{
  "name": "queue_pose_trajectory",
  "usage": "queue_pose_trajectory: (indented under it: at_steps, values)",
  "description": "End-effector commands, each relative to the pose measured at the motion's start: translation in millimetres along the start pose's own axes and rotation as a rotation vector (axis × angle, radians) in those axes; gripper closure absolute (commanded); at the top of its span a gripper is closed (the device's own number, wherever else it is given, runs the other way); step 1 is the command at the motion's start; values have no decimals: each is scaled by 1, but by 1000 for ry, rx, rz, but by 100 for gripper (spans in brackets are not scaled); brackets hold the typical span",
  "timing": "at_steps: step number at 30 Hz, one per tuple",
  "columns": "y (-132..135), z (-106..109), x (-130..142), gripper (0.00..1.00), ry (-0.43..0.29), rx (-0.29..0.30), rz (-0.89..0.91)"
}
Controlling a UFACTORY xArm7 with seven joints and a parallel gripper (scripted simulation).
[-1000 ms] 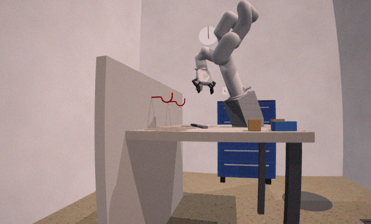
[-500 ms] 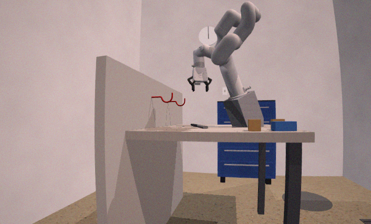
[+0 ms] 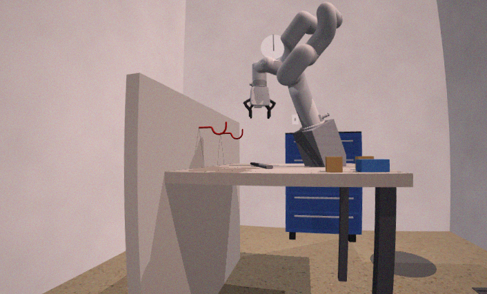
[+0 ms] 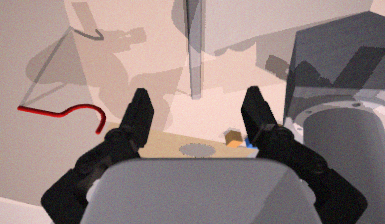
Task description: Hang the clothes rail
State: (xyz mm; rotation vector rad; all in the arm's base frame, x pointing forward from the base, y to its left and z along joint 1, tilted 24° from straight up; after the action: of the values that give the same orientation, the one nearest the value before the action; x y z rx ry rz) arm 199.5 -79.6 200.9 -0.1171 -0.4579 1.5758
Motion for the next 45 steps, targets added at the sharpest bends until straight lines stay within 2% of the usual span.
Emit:
queue_pose_trajectory:
  at_steps: [1, 12, 45]
  values:
    - [-4, 4, -4, 0, 2, -3, 0]
    - [-4, 2, -4, 0, 2, -3, 0]
    - [-4, -48, -4, 0, 2, -3, 0]
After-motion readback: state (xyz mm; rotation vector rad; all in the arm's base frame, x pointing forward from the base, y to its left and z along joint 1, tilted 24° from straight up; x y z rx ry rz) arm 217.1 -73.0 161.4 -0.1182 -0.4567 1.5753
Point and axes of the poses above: the point where the finger pads meet when closed, its own z axis back along the fingers, its own y axis across the jaws, x = y × z, the point moved 7 cm from there along z, back along the fingers, and after that the axes turned 13 degrees about -z, right-handed, at the moved point
